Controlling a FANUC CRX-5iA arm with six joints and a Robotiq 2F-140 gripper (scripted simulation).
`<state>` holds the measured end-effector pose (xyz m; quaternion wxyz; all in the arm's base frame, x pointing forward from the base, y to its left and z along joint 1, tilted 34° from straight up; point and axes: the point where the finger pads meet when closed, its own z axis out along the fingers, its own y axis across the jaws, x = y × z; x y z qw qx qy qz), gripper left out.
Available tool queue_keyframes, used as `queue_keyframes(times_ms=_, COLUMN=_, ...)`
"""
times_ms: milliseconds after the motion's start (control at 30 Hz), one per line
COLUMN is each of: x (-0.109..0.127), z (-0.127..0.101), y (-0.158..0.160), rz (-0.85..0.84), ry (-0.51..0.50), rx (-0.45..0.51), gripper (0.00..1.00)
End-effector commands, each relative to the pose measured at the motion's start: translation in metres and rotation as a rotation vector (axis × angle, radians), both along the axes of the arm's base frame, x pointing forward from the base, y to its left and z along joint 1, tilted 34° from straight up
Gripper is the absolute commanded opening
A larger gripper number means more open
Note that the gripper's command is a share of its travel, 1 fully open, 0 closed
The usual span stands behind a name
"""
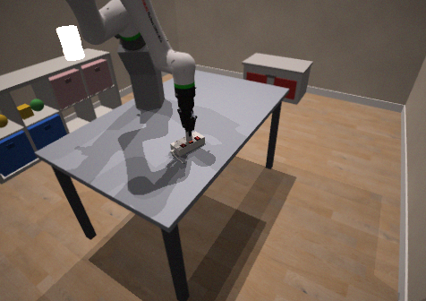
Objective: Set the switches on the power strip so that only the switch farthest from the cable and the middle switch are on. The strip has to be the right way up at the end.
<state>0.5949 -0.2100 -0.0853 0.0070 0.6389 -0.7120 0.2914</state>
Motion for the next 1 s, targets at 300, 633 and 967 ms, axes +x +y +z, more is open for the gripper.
queue_keyframes(times_ms=300, x=-0.004, z=0.009, y=0.005, rz=0.0, ry=0.0, rx=0.0, gripper=0.0)
queue_keyframes(times_ms=633, x=-0.013, z=0.031, y=0.016, rz=0.0, ry=0.0, rx=0.0, gripper=0.0)
queue_keyframes(times_ms=967, x=-0.014, z=0.033, y=0.017, rz=0.0, ry=0.0, rx=0.0, gripper=0.0)
